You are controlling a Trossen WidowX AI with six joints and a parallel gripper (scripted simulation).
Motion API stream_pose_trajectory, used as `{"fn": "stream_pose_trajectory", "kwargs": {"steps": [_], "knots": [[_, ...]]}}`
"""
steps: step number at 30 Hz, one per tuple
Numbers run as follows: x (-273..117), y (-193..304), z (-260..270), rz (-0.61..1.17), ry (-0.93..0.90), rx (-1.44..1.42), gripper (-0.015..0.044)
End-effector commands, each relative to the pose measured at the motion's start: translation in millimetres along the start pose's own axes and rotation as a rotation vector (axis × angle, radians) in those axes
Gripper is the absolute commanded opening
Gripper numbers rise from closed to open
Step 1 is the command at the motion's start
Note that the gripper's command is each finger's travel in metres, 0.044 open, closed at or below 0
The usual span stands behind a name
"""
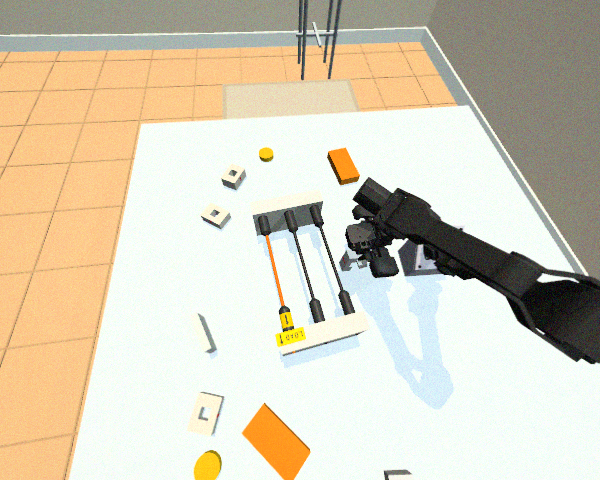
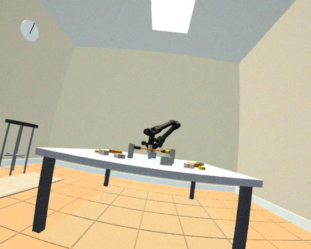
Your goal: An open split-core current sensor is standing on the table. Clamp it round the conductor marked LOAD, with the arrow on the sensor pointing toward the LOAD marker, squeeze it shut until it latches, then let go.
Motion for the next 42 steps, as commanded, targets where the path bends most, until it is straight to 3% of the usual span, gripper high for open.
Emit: {"fn": "stream_pose_trajectory", "kwargs": {"steps": [1,5,10,16,19,20,35,42], "knots": [[-0.3,-0.3,0.0,0.000,0.000,0.001,0.0184],[-0.3,-0.3,0.0,0.000,0.000,0.001,0.0284],[-2.0,-0.3,-0.3,0.000,0.001,0.001,0.0284],[-54.7,2.0,-0.2,0.004,0.002,0.001,0.0284],[-56.6,2.1,0.1,0.004,0.002,0.001,0.0284],[-56.6,1.7,0.0,0.006,0.001,-0.016,0.0310],[-50.0,-43.5,0.1,0.154,-0.230,-1.495,0.0320],[-49.2,-45.6,0.4,0.155,-0.247,-1.562,0.0320]]}}
Point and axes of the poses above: the point midway between the two fingers, 35 mm back from their tips, its own x axis out along the fingers, its own z axis across the jaws, y = z × x, the point moved 7 cm from there along -x, back along the fingers, and after that the axes turned 13 degrees about -x, right-handed, at the moved point
